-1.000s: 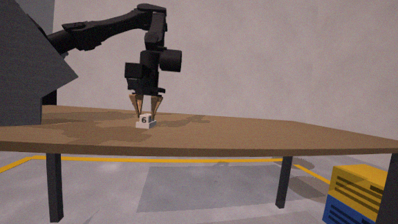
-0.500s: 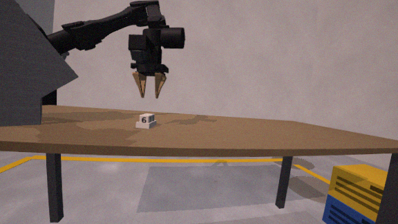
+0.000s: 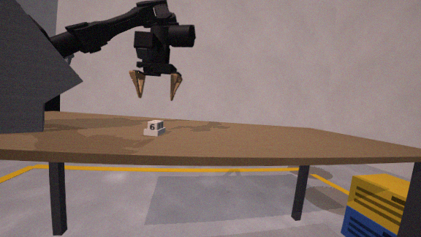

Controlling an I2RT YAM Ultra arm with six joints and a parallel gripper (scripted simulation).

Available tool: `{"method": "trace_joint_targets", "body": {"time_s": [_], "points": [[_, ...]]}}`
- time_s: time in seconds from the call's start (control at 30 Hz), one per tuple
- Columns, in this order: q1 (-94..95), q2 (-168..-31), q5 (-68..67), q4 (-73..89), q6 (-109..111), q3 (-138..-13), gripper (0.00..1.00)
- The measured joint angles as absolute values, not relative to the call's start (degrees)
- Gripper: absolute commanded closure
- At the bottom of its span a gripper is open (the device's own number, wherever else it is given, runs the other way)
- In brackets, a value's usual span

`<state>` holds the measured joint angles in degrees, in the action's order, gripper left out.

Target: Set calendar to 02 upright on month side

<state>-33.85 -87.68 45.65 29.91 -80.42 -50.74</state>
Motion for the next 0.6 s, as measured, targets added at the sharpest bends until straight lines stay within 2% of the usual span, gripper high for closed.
{"method": "trace_joint_targets", "body": {"time_s": [0.6], "points": [[-33.93,-87.68,45.74,30.28,-80.20,-50.74,0.00]]}}
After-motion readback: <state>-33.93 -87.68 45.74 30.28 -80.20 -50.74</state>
